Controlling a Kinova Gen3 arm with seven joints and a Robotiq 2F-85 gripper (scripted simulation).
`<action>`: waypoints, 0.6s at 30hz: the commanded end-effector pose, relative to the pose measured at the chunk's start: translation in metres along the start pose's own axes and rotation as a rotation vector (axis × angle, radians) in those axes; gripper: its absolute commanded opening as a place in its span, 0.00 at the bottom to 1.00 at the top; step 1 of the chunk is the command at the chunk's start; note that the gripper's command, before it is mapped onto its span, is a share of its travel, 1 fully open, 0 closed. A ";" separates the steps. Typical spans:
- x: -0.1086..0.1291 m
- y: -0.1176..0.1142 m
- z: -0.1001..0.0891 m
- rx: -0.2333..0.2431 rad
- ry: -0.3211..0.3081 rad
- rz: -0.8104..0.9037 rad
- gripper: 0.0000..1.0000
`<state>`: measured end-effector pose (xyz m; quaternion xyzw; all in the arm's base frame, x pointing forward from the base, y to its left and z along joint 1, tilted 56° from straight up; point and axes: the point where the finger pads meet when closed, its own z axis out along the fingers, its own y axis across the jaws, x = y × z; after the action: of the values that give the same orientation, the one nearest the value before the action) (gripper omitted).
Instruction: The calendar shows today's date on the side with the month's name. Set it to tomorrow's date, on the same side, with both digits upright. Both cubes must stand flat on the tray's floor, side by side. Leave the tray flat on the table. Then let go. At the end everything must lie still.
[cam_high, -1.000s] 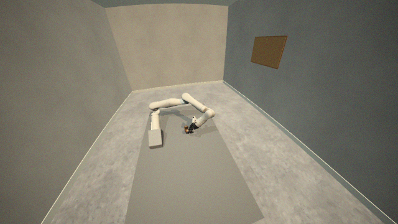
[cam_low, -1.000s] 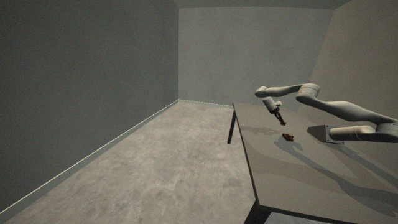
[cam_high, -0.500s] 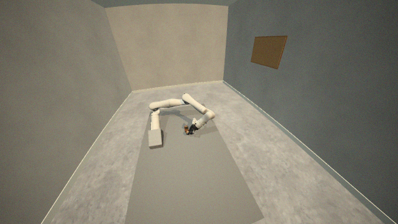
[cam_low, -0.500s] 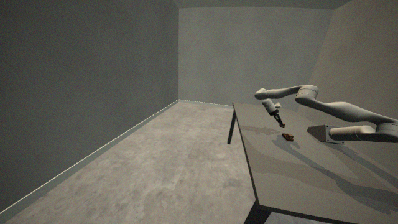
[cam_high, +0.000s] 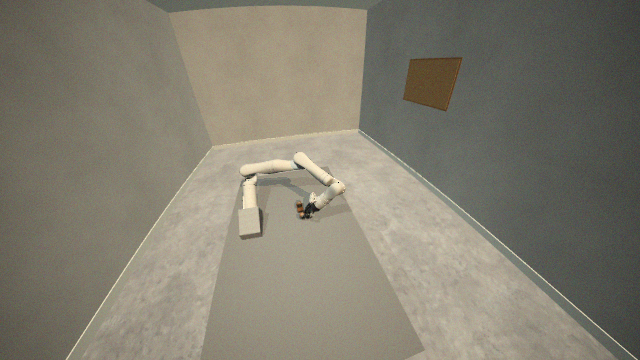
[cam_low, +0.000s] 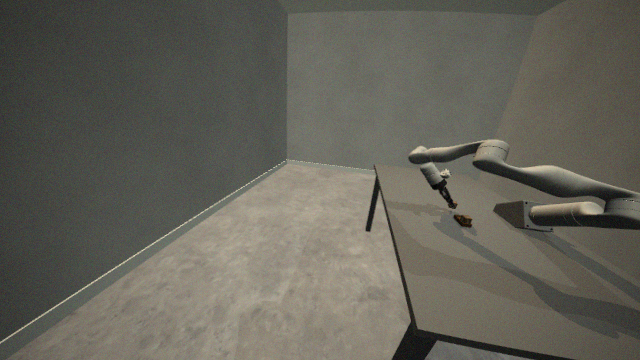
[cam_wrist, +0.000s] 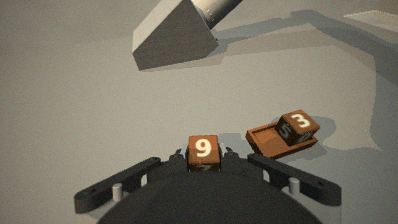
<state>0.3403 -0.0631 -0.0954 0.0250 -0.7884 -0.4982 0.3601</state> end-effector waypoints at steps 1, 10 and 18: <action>-0.002 0.000 0.004 0.000 0.003 0.000 0.28; -0.008 0.000 0.009 0.000 0.003 0.000 0.28; -0.011 0.000 0.012 0.000 0.003 0.000 0.28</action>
<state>0.3411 -0.0497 -0.1041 0.0259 -0.7876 -0.4982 0.3616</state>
